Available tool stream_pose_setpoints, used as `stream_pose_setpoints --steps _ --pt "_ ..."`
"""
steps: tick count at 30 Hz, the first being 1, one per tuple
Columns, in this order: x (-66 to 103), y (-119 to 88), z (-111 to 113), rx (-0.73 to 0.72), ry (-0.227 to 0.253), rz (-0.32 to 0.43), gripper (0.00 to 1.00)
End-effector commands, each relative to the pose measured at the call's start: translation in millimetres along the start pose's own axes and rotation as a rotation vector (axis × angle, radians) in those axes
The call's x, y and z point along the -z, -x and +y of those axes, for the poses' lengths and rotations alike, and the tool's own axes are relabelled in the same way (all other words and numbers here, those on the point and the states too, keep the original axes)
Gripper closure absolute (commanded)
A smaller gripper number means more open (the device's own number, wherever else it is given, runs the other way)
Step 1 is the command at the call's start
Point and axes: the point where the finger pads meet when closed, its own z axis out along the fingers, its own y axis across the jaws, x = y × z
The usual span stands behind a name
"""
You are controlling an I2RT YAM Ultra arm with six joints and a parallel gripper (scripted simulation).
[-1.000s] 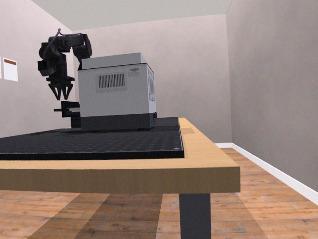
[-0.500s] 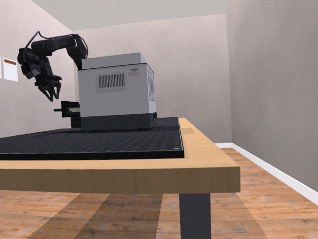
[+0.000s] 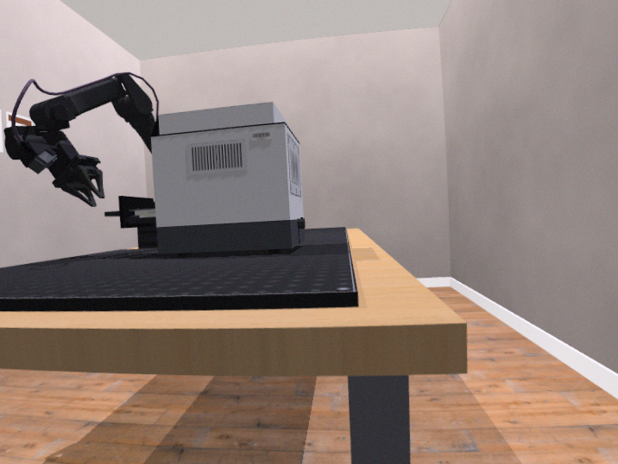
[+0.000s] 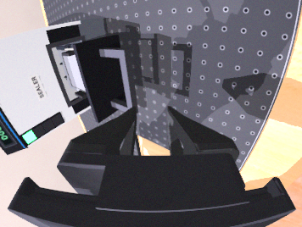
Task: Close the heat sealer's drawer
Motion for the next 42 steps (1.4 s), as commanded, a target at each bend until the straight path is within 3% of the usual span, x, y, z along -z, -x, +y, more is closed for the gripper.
stream_pose_setpoints --steps 1,3,8,9,15,20,42 --pt "2.1 5.1 27.7 0.071 0.08 0.011 0.7" --pt "2.1 5.1 27.7 0.071 0.08 0.011 0.7" --pt "13.3 6.2 10.0 0.055 0.245 0.0 0.7" --pt "13.3 6.2 9.9 0.055 0.253 0.0 0.7" --pt "8.1 5.8 16.4 0.069 0.254 0.014 0.7" --pt "20.2 7.8 17.3 0.077 0.245 -0.014 0.7" --pt "20.1 7.9 17.7 0.078 0.244 -0.014 0.7"
